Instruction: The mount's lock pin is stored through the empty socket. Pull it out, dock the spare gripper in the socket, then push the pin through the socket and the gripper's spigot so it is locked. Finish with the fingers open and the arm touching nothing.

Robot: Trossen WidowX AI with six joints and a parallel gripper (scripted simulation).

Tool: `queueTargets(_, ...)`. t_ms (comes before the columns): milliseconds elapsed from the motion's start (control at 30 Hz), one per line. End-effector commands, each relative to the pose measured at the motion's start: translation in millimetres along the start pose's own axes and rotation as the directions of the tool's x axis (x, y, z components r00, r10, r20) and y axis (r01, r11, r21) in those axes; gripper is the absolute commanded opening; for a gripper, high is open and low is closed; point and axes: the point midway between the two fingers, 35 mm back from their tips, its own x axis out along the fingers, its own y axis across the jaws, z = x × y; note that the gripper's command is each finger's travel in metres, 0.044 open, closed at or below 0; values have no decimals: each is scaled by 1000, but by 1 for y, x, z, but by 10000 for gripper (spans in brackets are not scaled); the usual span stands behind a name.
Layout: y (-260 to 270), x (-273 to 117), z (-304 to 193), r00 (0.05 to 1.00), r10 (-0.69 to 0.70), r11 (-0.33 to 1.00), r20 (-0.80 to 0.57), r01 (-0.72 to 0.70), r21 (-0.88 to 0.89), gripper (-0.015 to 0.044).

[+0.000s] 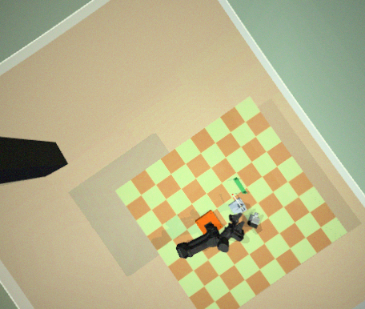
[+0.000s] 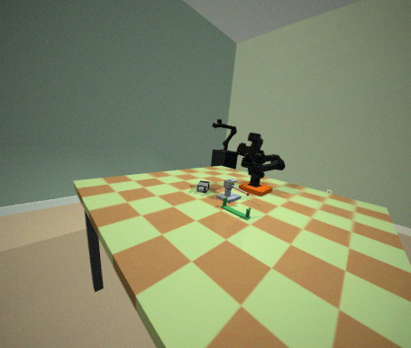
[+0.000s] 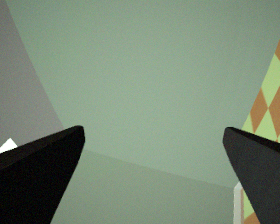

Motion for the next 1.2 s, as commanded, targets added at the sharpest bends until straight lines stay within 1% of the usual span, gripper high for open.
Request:
queueTargets(0, 0, 1, 0, 1000, -8, 1000, 1, 8, -9, 374)
queueTargets(100, -1, 13, 5, 993, -119, 983, 15, 120, -139, 300)
queueTargets(233, -7, 32, 11, 947, -319, 877, 18, 303, -373, 300)
queueTargets(367, -18, 49, 14, 857, -515, 680, 0, 409, -608, 300)
queueTargets(433, -24, 56, 14, 795, -607, 559, -15, 414, -719, 300)
queueTargets(500, -32, 63, 13, 721, -692, 433, -32, 379, -818, 300)
queueTargets(567, -39, 68, 12, 637, -769, 310, -49, 305, -901, 300)
queueTargets(633, -47, 72, 9, 543, -837, 200, -67, 191, -961, 300)
queueTargets(733, -58, 76, 5, 388, -918, 79, -88, -39, -996, 300)
queueTargets(800, -65, 78, 1, 276, -956, 37, -97, -218, -975, 300)
queueTargets(867, -71, 79, -3, 160, -982, 31, -102, -393, -919, 300)
queueTargets(967, -78, 79, -8, 27, -995, 66, -99, -572, -818, 300)
queueTargets(1067, -83, 78, -12, -93, -992, 128, -88, -722, -680, 300)
queueTargets(1167, -87, 78, -17, -208, -976, 215, -70, -835, -507, 300)
